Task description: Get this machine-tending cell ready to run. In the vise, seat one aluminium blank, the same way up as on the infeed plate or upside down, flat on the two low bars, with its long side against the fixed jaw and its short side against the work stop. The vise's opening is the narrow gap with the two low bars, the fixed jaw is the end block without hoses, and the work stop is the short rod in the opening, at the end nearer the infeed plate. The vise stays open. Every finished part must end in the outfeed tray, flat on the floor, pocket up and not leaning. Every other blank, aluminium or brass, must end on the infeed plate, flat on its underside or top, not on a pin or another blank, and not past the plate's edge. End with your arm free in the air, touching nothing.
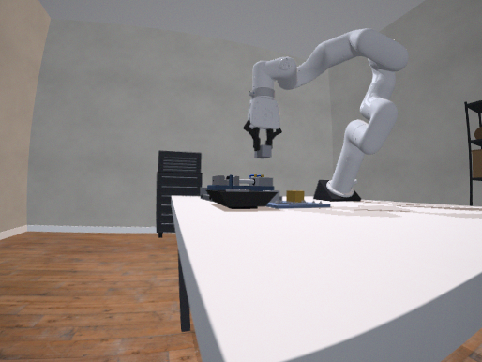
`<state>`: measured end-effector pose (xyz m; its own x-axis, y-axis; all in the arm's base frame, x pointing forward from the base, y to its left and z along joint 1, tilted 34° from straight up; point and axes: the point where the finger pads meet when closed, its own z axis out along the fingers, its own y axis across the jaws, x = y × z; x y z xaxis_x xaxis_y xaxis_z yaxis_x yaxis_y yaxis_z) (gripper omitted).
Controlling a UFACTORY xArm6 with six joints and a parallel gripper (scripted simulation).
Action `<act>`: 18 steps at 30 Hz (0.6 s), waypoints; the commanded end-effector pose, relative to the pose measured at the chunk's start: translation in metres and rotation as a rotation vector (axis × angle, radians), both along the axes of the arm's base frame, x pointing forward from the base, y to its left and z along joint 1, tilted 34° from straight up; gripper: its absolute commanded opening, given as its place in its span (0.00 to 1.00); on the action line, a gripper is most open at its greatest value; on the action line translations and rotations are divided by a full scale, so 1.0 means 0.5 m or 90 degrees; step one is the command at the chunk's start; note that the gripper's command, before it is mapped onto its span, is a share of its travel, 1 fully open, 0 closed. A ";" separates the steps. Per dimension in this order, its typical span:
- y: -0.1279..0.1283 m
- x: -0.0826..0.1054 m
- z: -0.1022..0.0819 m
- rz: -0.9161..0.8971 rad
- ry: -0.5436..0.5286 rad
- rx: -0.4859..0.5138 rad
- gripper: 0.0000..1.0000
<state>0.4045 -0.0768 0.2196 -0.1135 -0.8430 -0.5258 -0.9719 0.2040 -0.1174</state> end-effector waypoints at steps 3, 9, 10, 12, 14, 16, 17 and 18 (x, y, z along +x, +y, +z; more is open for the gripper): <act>-0.093 0.050 -0.044 0.013 -0.004 0.001 0.00; -0.166 0.071 -0.090 0.021 -0.008 0.001 0.00; -0.179 0.074 -0.099 0.022 -0.009 0.001 0.00; -0.206 0.080 -0.118 0.024 -0.010 0.002 0.00; -0.232 0.084 -0.137 0.027 -0.012 0.002 0.00; -0.257 0.087 -0.157 0.029 -0.014 0.003 0.00; -0.270 0.088 -0.168 0.031 -0.015 0.003 0.00; -0.270 0.088 -0.168 0.031 -0.015 0.003 0.00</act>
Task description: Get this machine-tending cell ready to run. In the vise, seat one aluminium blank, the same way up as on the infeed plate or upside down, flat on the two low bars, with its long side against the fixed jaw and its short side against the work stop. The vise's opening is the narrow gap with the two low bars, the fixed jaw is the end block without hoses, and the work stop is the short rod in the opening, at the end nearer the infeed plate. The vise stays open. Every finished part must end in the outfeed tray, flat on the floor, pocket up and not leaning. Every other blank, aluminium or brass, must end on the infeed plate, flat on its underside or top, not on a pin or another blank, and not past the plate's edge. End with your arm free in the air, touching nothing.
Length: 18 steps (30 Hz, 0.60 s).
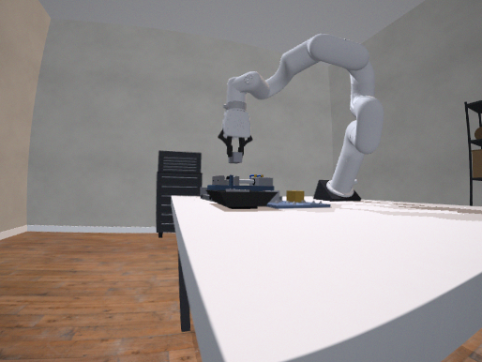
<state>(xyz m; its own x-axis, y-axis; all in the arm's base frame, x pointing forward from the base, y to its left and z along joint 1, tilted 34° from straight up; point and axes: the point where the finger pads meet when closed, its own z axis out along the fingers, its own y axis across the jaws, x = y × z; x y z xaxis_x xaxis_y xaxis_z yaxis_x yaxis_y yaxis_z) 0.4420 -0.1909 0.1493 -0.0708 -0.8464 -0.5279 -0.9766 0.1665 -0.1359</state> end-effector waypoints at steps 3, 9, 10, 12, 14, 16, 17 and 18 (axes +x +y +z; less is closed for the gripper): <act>-0.087 0.014 -0.067 0.011 -0.007 0.004 0.00; -0.151 0.009 -0.128 0.017 -0.013 0.007 0.00; -0.156 0.008 -0.134 0.017 -0.014 0.007 0.00; -0.159 0.008 -0.136 0.018 -0.014 0.007 0.00; -0.159 0.008 -0.136 0.018 -0.014 0.007 0.00; -0.159 0.008 -0.136 0.018 -0.014 0.007 0.00; -0.159 0.008 -0.136 0.018 -0.014 0.007 0.00; -0.159 0.008 -0.136 0.018 -0.014 0.007 0.00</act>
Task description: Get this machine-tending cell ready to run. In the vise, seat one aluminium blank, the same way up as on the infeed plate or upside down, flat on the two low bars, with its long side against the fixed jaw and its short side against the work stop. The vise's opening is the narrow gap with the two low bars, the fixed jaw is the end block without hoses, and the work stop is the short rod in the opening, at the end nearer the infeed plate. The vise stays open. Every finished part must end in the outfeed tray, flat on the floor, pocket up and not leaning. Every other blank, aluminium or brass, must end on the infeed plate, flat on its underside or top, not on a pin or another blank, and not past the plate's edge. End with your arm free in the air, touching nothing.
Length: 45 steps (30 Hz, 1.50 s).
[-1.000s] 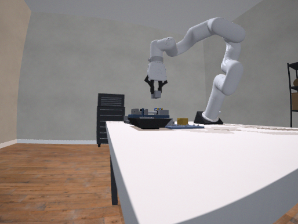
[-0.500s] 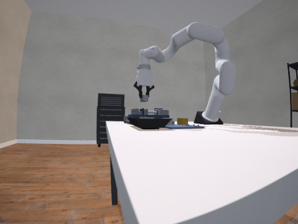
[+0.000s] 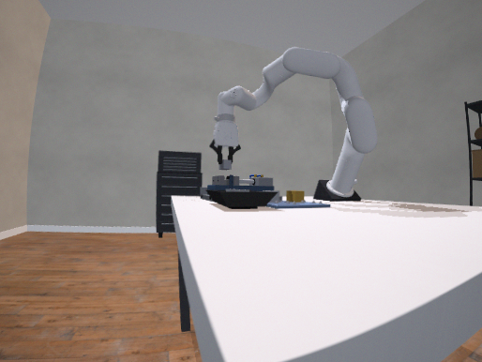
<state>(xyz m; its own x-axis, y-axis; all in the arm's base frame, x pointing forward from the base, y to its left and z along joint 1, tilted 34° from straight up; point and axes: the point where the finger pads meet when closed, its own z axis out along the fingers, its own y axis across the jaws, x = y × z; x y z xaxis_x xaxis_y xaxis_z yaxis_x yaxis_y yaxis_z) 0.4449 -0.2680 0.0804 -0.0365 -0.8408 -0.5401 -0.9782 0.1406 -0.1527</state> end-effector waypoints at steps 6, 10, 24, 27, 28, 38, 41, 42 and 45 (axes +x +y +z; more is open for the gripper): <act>-0.005 0.002 0.002 0.000 -0.002 -0.001 0.00; -0.005 0.002 0.001 0.000 -0.002 -0.001 0.00; -0.002 0.003 -0.003 0.000 -0.002 -0.001 0.00; -0.001 0.004 -0.006 -0.001 -0.002 -0.001 0.00; -0.001 0.004 -0.007 -0.001 -0.002 -0.001 0.00; 0.004 0.006 -0.016 -0.001 -0.002 -0.001 0.00; 0.006 0.007 -0.019 -0.001 -0.002 -0.001 0.00; 0.007 0.007 -0.021 -0.001 -0.002 -0.001 0.00; 0.009 0.008 -0.024 -0.001 -0.002 -0.001 0.00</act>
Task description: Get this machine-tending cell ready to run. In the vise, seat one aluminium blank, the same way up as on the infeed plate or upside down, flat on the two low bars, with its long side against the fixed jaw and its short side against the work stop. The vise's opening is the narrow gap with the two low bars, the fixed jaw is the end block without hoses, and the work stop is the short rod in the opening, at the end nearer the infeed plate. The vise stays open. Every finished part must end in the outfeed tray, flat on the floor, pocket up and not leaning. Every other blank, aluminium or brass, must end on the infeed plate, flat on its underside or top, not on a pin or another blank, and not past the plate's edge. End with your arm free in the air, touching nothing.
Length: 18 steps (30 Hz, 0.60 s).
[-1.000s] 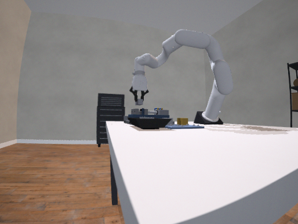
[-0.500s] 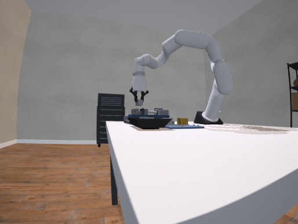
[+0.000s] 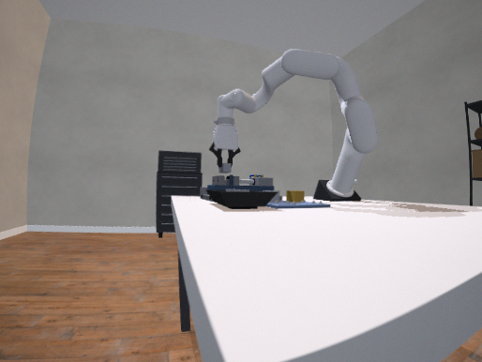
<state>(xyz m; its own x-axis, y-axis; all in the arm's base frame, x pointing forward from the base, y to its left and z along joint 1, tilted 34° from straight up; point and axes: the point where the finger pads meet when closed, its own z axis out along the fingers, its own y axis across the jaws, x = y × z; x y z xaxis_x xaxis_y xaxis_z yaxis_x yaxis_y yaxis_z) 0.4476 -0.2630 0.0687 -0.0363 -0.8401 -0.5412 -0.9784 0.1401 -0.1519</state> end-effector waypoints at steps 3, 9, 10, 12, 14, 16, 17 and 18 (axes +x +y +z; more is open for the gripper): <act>0.001 0.003 -0.004 -0.001 -0.002 -0.002 0.00; 0.003 0.004 -0.008 -0.001 -0.002 -0.002 0.00; 0.003 0.004 -0.009 -0.001 -0.002 -0.002 0.00; 0.004 0.005 -0.010 -0.001 -0.002 -0.002 0.00; 0.005 0.005 -0.012 -0.001 -0.002 -0.002 0.00; 0.005 0.005 -0.013 -0.001 -0.002 -0.002 0.00; 0.006 0.005 -0.013 -0.001 -0.002 -0.002 0.00; 0.006 0.005 -0.014 -0.001 -0.002 -0.002 0.00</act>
